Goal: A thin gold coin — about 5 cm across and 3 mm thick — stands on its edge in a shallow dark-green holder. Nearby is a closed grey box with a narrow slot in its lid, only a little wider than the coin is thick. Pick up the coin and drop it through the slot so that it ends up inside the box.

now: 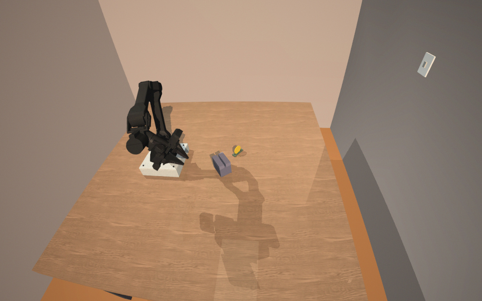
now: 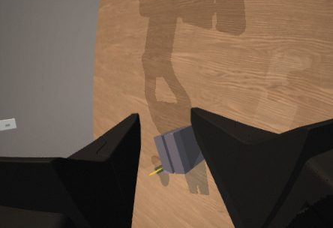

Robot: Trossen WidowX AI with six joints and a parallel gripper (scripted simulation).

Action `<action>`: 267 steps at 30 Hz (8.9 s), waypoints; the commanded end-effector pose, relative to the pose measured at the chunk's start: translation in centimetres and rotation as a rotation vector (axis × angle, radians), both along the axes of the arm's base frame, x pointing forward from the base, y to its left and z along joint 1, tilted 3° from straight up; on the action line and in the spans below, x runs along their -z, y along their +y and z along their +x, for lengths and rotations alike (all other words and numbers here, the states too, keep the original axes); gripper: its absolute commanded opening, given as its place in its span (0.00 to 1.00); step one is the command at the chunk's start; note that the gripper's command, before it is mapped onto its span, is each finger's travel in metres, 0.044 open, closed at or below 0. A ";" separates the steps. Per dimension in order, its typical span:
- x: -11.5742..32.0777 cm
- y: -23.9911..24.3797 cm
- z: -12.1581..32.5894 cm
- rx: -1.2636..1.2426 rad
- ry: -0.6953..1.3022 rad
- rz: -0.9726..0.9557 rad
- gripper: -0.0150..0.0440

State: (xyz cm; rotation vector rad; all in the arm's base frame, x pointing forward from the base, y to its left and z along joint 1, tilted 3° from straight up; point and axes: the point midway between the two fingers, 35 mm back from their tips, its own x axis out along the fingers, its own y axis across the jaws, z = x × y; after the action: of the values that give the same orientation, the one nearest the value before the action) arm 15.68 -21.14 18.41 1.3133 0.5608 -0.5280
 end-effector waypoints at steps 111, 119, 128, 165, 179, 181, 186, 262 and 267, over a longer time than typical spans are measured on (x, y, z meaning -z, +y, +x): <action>16.1 28.9 20.2 -2.137 0.398 -0.952 0.25; 14.0 28.8 20.3 -2.137 0.398 -0.952 0.25; 11.7 28.6 20.2 -2.137 0.398 -0.953 0.25; 8.3 28.4 20.2 -2.732 0.048 -1.286 0.25; 8.3 28.4 20.5 -3.105 -0.287 -1.512 0.25; 8.3 28.4 20.5 -3.138 -0.324 -1.533 0.25; 8.3 28.4 20.5 -3.145 -0.331 -1.537 0.25; 9.3 16.0 13.0 -3.153 -0.318 -1.516 0.25; 9.3 15.8 12.9 -3.156 -0.321 -1.517 0.26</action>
State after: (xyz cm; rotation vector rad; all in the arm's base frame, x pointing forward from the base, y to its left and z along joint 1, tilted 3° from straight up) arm 28.64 -5.20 9.08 2.5576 -1.2859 -2.5909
